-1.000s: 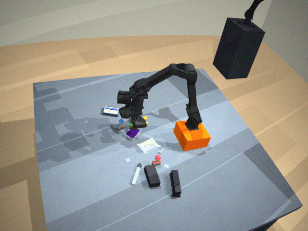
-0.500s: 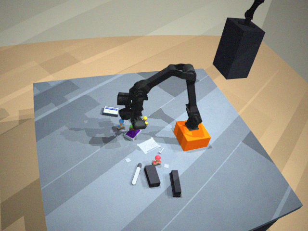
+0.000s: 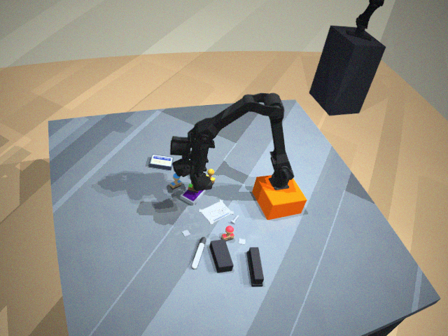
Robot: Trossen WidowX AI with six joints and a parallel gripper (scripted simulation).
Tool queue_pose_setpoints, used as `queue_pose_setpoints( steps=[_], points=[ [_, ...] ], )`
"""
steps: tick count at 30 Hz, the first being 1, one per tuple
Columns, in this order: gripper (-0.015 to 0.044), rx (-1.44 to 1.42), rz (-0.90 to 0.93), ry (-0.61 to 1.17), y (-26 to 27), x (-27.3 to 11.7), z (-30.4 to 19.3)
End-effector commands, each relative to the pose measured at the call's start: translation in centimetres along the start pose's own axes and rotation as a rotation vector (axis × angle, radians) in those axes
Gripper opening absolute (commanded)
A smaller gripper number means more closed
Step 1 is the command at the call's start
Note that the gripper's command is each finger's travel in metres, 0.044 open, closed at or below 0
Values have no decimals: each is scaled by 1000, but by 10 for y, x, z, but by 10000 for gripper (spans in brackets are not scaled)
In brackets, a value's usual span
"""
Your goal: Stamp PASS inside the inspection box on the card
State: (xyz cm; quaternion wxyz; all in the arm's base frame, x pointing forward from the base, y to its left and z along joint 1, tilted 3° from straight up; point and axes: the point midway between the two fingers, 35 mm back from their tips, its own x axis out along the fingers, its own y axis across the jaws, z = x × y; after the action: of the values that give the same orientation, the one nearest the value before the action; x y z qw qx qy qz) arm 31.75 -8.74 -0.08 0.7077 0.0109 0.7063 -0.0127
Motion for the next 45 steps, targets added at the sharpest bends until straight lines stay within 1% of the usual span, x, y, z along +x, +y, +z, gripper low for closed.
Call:
queue_pose_setpoints(
  steps=[1, 45],
  points=[
    [0, -3, 1, 3, 0, 4, -1],
    [0, 0, 1, 3, 0, 14, -2]
  ],
)
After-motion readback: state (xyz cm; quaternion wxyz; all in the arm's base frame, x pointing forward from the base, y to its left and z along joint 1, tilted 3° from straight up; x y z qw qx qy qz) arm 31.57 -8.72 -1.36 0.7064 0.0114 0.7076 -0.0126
